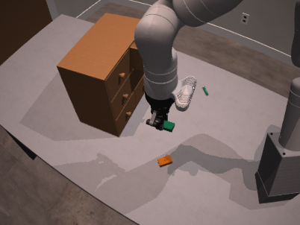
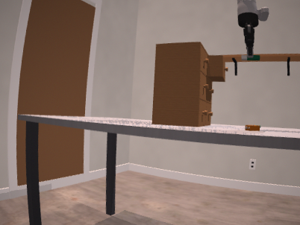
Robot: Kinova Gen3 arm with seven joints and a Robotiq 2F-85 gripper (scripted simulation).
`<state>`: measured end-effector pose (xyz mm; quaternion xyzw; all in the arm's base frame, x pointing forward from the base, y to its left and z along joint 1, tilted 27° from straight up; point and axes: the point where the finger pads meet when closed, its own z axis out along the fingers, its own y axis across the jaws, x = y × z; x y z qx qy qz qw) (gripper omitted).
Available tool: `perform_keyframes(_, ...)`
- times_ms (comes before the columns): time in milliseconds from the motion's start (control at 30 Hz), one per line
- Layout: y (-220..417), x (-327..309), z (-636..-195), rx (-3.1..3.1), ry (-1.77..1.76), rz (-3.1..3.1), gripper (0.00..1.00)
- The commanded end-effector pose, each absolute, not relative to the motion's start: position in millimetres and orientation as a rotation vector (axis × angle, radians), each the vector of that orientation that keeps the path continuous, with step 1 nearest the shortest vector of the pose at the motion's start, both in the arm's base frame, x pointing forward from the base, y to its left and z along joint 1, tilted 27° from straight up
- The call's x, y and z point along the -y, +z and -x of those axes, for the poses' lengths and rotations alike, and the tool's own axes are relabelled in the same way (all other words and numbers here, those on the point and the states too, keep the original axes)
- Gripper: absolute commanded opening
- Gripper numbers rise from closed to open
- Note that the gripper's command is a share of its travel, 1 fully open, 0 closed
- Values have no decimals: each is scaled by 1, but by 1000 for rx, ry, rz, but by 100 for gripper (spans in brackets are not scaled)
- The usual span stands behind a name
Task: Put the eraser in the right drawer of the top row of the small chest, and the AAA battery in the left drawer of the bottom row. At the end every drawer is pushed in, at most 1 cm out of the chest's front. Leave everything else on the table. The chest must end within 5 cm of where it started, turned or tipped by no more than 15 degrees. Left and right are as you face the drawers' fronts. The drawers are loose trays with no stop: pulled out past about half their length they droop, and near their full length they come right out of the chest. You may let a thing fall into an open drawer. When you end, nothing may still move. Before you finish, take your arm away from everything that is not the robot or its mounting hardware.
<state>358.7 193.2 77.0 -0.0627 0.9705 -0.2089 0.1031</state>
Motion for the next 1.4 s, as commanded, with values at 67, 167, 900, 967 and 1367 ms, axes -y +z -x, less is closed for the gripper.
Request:
perform_keyframes(67,95,-210,-353,-2862,-596,205,19)
perform_keyframes(167,108,-216,-349,-2862,-596,205,19)
perform_keyframes(900,160,-238,-335,-2862,-596,206,19)
perform_keyframes(967,162,-239,-335,-2862,-596,206,19)
perform_keyframes(1367,165,-240,-334,-2862,-597,205,19)
